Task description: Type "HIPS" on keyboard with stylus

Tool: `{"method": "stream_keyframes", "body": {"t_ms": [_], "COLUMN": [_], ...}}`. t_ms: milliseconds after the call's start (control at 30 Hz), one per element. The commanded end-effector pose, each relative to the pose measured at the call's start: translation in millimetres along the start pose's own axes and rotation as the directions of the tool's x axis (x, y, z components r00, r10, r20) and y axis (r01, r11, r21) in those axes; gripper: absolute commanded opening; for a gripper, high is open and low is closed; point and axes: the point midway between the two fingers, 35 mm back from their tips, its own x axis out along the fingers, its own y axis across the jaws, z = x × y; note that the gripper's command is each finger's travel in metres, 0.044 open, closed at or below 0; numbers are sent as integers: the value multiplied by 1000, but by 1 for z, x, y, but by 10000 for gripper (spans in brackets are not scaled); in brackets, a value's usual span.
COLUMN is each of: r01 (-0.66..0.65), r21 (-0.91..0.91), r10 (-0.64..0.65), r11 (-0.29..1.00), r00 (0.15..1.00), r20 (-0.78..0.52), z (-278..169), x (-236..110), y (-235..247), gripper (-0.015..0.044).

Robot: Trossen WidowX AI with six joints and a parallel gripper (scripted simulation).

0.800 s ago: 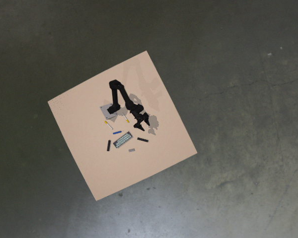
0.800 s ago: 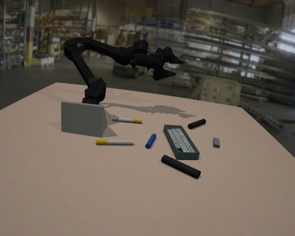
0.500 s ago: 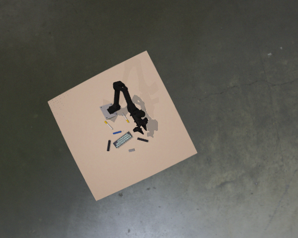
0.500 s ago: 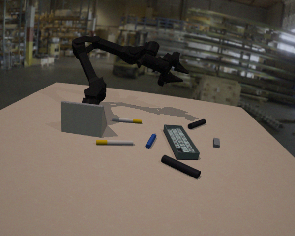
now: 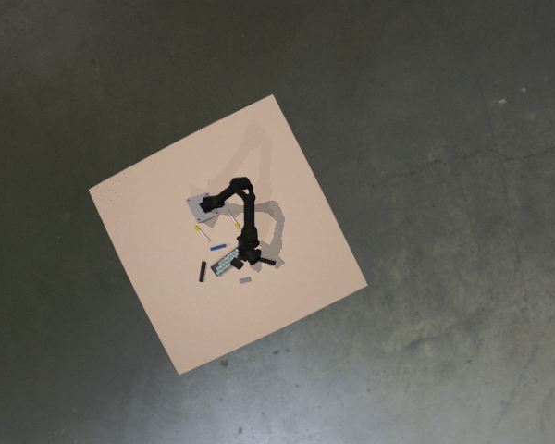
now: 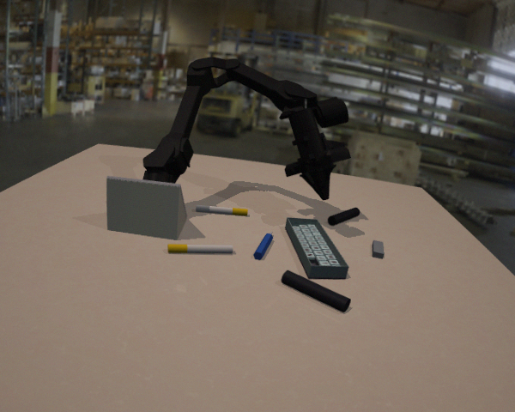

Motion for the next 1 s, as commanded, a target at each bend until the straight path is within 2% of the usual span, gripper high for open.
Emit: {"method": "stream_keyframes", "body": {"t_ms": [0, 100, 167, 667, 833, 967], "r01": [-225, -325, -345, -345, -342, -342], "r21": [208, 343, 375, 375, 373, 373], "r10": [264, 409, 442, 441, 438, 438], "r11": [952, 882, 860, 861, 862, 862], "r00": [947, 888, 872, 872, 874, 874], "r20": [-182, -211, -211, -211, -212, -212], "z": [-39, -54, -57, -58, -79, -83], "x": [23, 30, 31, 32, 52, 55], "y": [-14, -20, -21, -23, -74, -82], "gripper": [0, 0, 0, 0, 0, 0]}}
